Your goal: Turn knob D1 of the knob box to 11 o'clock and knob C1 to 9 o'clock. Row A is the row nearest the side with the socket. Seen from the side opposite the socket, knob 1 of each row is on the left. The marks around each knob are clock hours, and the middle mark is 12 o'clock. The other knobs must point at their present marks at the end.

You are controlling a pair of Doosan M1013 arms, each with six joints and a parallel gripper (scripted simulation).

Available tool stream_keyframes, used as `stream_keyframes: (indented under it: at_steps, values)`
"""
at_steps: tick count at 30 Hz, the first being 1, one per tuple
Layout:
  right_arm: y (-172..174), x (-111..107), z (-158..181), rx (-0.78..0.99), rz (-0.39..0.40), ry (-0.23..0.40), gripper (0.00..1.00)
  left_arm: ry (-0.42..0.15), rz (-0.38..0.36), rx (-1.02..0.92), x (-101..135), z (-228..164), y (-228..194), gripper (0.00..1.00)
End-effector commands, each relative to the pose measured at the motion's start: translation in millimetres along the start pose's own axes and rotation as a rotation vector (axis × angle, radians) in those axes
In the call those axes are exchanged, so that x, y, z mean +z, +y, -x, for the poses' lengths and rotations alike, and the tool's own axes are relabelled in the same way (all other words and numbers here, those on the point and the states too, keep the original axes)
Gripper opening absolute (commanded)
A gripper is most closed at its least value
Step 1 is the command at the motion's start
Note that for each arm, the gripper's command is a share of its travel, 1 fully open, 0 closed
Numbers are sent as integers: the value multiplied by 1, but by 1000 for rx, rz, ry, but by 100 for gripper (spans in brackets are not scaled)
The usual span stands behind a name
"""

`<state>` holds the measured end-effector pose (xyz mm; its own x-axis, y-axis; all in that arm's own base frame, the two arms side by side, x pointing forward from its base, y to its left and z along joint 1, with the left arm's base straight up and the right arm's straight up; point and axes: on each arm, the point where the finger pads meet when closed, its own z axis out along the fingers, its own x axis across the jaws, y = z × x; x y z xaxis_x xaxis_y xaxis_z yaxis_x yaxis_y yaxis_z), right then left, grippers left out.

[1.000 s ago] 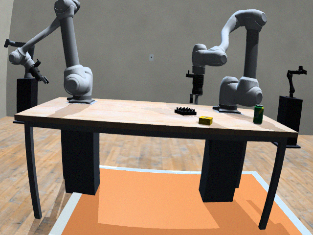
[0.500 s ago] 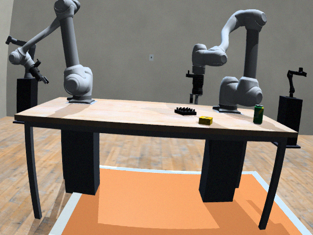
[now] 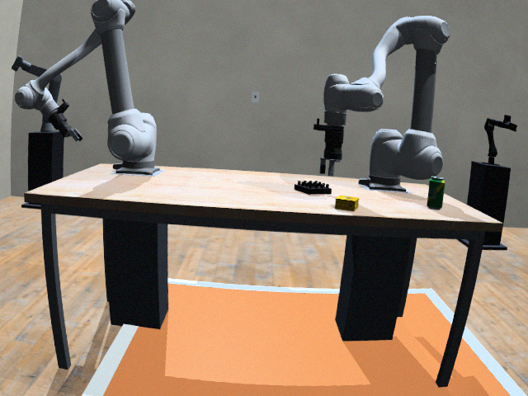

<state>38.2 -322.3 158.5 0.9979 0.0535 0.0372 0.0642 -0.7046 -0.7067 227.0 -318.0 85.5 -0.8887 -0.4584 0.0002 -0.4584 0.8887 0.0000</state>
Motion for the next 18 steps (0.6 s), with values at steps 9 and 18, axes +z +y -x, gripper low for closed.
stream_keyframes:
  at_steps: [9, 18]
  values:
    - [0, 0, 0, 0, 1, 0, 100, 0, -1, -263, -5, 11, -14, 100]
    - [0, 0, 0, 0, 1, 0, 100, 0, -1, -515, -9, 21, -26, 100]
